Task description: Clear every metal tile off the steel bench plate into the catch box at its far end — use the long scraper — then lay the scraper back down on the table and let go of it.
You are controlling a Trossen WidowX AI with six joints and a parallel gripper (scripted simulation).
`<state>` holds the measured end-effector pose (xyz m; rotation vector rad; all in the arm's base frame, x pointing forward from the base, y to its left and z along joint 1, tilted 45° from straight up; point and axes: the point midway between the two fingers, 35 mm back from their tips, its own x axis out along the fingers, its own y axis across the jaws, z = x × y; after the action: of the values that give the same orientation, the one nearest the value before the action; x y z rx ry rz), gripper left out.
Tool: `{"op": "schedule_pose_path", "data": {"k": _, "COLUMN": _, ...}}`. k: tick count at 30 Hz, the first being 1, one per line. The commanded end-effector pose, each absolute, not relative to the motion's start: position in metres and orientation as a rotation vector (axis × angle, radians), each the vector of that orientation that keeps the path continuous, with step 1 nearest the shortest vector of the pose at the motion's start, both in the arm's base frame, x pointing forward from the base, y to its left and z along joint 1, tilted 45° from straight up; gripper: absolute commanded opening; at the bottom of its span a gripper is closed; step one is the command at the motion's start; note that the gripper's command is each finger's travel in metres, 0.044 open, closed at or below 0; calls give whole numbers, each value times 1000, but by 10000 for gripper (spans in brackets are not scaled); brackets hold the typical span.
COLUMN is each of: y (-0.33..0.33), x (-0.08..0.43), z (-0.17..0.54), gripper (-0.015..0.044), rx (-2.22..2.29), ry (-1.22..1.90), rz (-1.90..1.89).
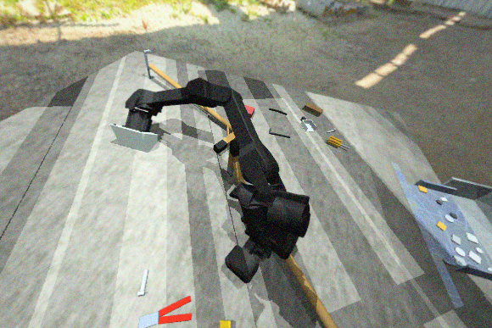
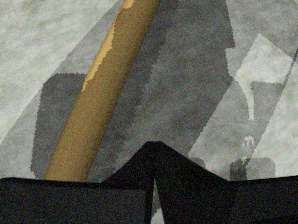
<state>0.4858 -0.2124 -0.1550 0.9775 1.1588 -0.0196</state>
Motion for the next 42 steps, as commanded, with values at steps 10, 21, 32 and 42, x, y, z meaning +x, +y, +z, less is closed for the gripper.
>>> {"op": "schedule_pose_path", "data": {"k": 10, "y": -205, "x": 496, "z": -150, "gripper": 0, "rx": 981, "ry": 1160, "rz": -15}}
{"op": "schedule_pose_path", "data": {"k": 21, "y": -200, "x": 504, "z": -145, "gripper": 0, "rx": 978, "ry": 1156, "rz": -12}}
{"op": "schedule_pose_path", "data": {"k": 32, "y": -196, "x": 512, "z": -140, "gripper": 0, "rx": 976, "ry": 1151, "rz": -9}}
{"op": "schedule_pose_path", "data": {"k": 42, "y": -191, "x": 520, "z": -135, "gripper": 0, "rx": 974, "ry": 1148, "rz": -6}}
